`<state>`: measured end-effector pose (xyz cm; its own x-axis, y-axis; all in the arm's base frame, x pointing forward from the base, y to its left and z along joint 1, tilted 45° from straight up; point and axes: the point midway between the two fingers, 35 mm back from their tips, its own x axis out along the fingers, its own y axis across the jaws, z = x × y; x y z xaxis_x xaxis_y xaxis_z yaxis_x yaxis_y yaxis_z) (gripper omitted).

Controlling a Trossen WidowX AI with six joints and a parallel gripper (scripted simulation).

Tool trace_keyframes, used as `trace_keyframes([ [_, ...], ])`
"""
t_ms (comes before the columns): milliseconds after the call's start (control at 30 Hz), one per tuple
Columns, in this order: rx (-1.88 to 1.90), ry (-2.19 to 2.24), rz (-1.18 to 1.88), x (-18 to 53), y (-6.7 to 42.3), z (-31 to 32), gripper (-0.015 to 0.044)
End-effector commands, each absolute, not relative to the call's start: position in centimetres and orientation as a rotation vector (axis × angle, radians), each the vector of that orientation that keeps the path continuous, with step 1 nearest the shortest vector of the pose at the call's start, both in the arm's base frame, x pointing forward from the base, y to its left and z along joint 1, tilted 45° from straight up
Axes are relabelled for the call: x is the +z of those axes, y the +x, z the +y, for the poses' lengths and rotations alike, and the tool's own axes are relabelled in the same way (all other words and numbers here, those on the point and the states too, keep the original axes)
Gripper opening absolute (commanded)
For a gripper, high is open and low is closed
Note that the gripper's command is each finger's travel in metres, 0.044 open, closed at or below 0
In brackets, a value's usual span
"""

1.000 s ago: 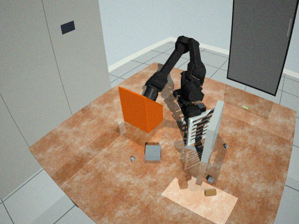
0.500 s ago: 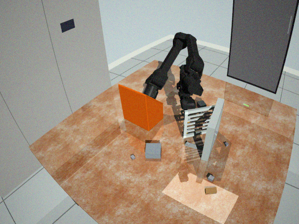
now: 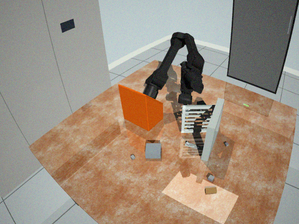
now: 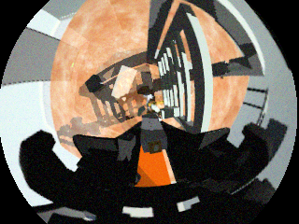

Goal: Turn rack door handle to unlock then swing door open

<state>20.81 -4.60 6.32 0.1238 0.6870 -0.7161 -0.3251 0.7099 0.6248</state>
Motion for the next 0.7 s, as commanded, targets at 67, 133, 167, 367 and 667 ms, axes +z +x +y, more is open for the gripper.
trace_keyframes([
  [67, 0.696, 0.438, 1.278, 7.4, 20.7, -3.5, 0.0012],
  [133, 0.679, 0.462, 1.289, 7.7, 20.6, -3.2, 0.0012],
  [167, 0.670, 0.473, 1.295, 7.8, 20.6, -3.0, 0.0012],
  [367, 0.619, 0.541, 1.326, 8.7, 20.7, -2.1, 0.0012],
  [667, 0.540, 0.642, 1.370, 10.0, 20.9, -0.8, 0.0012],
])
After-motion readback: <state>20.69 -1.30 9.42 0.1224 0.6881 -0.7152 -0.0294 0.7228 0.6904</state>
